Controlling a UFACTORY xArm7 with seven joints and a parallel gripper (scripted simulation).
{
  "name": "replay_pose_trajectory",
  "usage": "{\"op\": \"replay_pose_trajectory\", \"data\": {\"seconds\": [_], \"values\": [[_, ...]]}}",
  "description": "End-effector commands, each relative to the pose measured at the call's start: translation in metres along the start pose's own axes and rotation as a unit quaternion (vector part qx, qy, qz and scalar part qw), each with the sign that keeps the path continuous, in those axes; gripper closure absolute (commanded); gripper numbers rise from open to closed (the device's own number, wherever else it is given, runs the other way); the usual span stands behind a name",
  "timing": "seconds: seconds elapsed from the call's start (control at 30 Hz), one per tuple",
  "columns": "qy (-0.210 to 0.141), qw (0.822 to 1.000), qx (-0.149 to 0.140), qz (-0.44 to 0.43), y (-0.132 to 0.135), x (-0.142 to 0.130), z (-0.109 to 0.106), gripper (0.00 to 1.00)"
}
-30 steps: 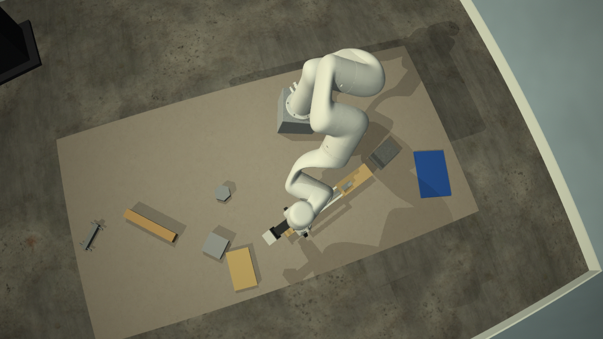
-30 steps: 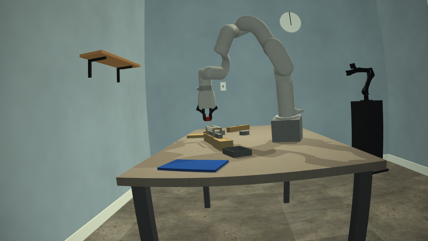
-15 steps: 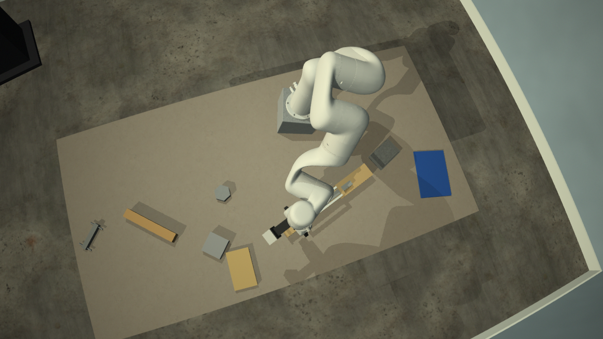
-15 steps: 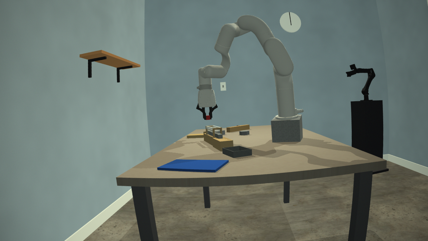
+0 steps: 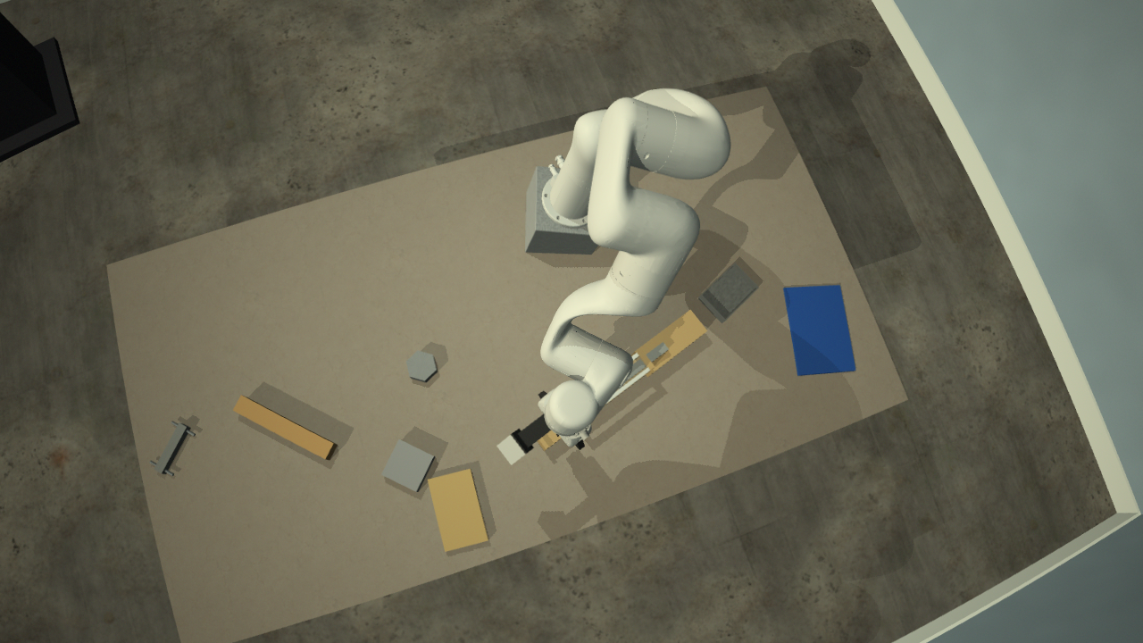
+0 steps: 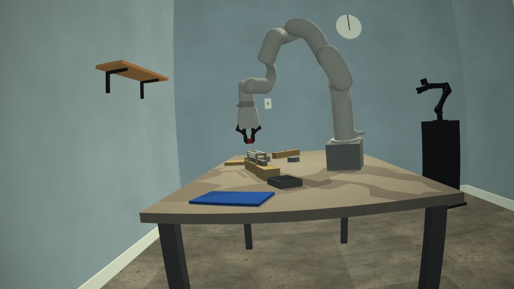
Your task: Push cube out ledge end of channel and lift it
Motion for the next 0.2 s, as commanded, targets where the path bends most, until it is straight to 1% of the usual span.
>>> {"op": "replay_pose_trajectory", "data": {"seconds": [0.0,0.17], "values": [[0.001,1.0,0.002,0.0,-0.0011,0.0012,-0.0017,1.0],[0.001,1.0,0.002,0.0,-0.0011,0.0012,-0.0017,1.0]]}}
Point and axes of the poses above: the point where the finger pads meet when closed, its own z axis out along the fingers, its own y axis across the jaws, x = y × z, the point moved 1 cm from there along -z, back along the fingers, and after that the axes turned 2 degrees about z, right-handed, at the moved point
